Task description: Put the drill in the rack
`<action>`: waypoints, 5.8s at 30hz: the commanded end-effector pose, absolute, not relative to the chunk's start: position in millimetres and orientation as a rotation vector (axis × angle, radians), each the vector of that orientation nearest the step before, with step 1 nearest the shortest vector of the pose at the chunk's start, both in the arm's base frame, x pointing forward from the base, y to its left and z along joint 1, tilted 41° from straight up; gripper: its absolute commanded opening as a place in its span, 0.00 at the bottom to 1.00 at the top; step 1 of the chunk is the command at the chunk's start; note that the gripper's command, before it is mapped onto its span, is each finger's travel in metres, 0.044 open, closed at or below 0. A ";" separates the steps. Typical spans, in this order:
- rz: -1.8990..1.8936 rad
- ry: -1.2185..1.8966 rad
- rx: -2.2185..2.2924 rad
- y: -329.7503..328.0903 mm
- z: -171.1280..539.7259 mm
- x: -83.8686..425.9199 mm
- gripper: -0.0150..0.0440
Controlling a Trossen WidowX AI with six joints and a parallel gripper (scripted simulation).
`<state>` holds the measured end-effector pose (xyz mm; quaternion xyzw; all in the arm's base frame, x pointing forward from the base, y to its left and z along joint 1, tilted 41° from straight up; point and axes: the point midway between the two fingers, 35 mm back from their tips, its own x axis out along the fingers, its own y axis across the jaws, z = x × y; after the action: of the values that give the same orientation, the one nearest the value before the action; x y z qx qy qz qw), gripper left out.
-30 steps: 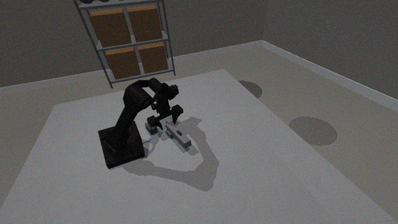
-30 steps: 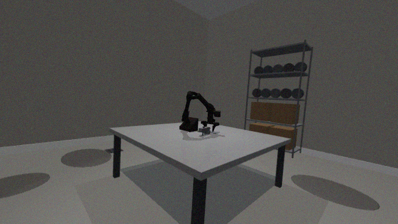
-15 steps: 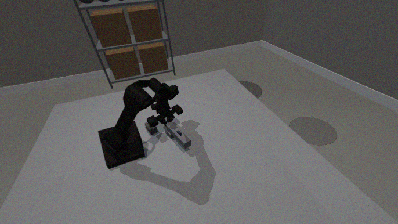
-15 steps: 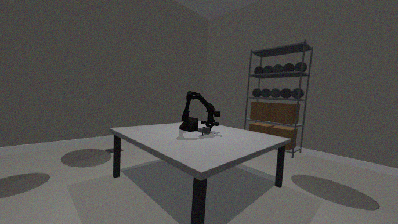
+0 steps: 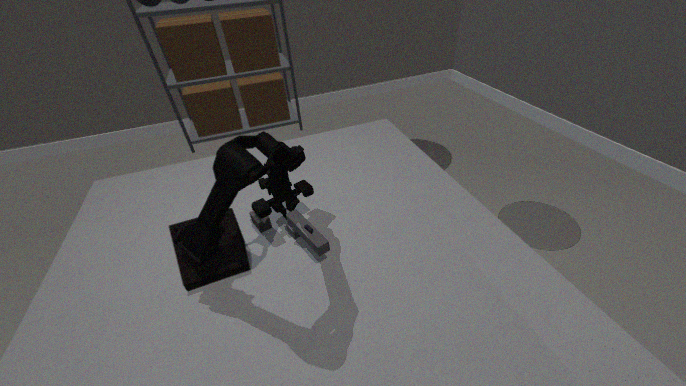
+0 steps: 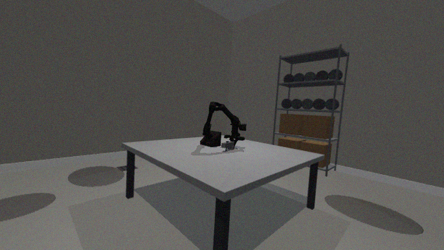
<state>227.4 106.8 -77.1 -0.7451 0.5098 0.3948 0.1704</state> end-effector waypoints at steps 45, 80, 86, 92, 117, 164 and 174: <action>1.121 1.439 -2.112 124.2 -95.0 219.9 1.00; 1.119 1.438 -2.106 116.3 -90.7 224.9 0.73; 1.119 1.438 -2.106 116.3 -90.7 224.9 0.47; 1.119 1.438 -2.106 116.3 -90.7 224.9 0.27; 1.121 1.439 -2.112 118.3 -88.6 221.2 0.25; 1.124 1.435 -2.109 161.4 -127.0 199.0 0.25; 1.125 1.435 -2.109 165.9 -131.6 193.8 0.25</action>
<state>193.5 162.5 -132.7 -0.7446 0.5087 0.3970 0.1706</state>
